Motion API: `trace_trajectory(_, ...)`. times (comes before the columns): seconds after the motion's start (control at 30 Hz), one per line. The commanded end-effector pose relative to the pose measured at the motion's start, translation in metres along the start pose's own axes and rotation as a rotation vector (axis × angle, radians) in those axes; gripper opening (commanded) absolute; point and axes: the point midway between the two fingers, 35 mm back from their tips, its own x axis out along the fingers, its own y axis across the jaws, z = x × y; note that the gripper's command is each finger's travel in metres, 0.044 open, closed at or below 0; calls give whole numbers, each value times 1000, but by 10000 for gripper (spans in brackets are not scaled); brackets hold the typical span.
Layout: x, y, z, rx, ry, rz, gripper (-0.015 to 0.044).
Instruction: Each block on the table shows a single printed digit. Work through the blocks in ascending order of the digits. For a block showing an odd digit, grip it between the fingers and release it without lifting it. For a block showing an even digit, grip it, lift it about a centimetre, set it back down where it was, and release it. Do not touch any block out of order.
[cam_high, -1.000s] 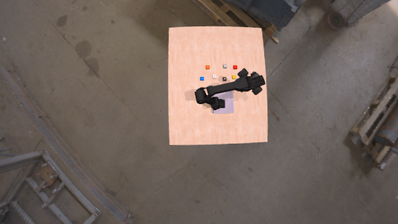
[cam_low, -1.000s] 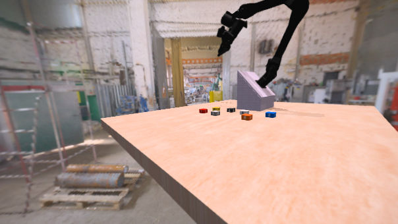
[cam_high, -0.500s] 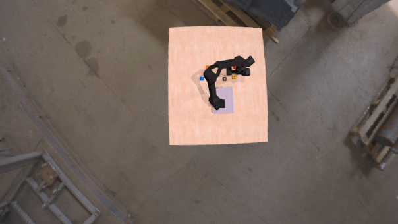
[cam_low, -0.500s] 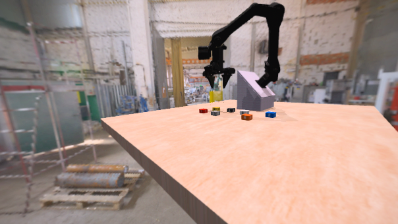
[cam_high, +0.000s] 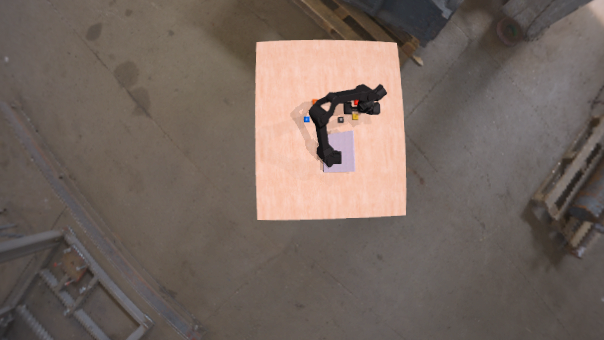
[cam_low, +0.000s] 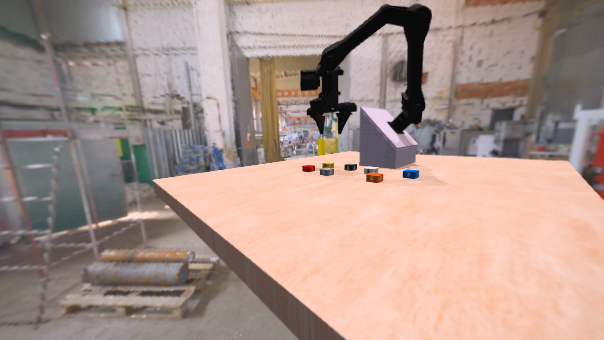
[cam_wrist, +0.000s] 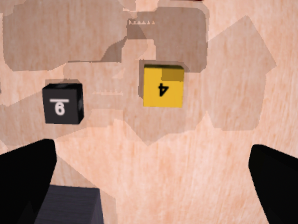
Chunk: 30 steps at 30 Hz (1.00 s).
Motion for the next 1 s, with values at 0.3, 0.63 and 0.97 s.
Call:
trace_trajectory(0.3, -1, 69, -18, -2, -1, 8, 400)
trace_trajectory(0.63, 0, 85, -26, -2, 0, 10, 400)
trace_trajectory(0.97, 0, 85, -26, -2, 0, 10, 400)
